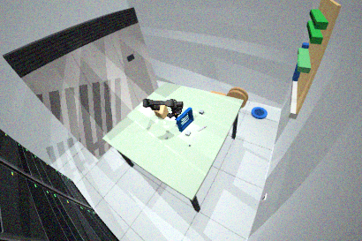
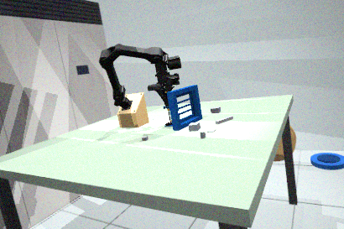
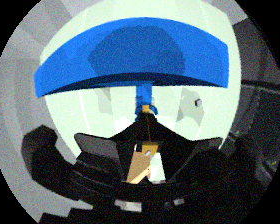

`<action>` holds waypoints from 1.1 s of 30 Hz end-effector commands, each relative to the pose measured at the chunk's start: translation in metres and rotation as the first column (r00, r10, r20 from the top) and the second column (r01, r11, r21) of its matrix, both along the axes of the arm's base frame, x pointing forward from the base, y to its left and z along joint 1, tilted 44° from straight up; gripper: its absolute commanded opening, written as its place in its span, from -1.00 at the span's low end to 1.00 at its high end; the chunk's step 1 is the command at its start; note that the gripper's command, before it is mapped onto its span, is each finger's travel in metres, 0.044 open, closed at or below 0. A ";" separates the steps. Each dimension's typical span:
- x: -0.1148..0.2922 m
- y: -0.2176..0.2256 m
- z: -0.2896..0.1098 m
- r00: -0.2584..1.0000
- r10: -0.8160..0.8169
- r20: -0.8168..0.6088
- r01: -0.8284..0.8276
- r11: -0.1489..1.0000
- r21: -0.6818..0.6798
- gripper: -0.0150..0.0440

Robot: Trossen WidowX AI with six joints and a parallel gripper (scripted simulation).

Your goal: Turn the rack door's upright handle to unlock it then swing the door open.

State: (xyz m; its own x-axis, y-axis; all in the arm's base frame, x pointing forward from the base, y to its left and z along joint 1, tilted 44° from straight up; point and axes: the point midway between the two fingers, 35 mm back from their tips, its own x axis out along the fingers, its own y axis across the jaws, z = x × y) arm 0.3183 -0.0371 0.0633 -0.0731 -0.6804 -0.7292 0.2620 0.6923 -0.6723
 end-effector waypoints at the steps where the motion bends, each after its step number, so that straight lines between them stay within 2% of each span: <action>1: 0.000 0.000 0.000 0.991 -0.094 0.090 0.095 0.995 -0.006 -0.41; 8: 0.000 0.000 0.000 0.889 -0.328 0.319 0.339 0.941 0.021 -0.41; 15: 0.000 0.000 0.000 0.683 -0.517 0.516 0.549 0.829 0.104 -0.41; 24: 0.000 0.000 0.000 0.305 -0.661 0.686 0.729 0.625 0.279 -0.41; 33: 0.000 0.000 0.000 -0.131 -0.666 0.735 0.778 0.390 0.492 -0.41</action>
